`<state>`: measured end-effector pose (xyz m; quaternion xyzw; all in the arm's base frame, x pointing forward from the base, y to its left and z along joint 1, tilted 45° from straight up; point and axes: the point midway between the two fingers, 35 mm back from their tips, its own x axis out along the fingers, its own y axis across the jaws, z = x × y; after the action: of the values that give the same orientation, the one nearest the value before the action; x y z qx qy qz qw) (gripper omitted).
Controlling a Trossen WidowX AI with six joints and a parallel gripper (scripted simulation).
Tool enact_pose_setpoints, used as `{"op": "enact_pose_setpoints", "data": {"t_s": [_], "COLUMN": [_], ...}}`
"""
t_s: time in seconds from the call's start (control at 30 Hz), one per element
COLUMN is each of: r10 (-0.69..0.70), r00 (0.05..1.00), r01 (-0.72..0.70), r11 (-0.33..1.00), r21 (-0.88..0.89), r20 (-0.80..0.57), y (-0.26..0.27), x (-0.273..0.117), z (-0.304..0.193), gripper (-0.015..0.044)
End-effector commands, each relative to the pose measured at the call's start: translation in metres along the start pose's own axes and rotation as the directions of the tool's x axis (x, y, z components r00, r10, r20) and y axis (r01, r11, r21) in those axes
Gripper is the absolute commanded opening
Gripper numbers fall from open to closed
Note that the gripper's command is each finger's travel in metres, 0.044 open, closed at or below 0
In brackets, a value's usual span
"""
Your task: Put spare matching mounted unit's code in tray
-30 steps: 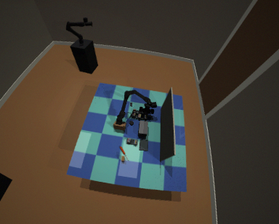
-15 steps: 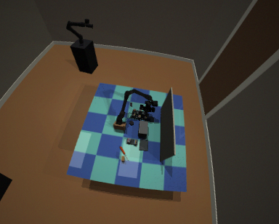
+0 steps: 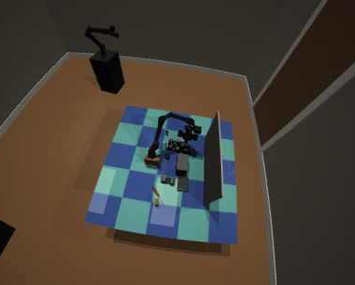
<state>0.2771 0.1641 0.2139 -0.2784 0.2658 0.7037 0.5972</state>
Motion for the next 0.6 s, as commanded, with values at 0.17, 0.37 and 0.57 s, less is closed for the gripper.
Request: {"op": "enact_pose_setpoints", "data": {"t_s": [0.17,0.37,0.57], "r10": [-0.024,-0.026,-0.030], "r00": [1.000,1.000,0.999], "r01": [0.024,0.026,0.031], "r11": [1.000,0.999,0.997], "r21": [0.009,0.026,0.067], "r20": [0.010,0.001,-0.020], "y": [0.003,-0.006,-0.030], "x": [-0.037,-0.038,-0.040], "z": [0.005,-0.008,-0.048], "gripper": [0.0000,0.0000,0.0000]}}
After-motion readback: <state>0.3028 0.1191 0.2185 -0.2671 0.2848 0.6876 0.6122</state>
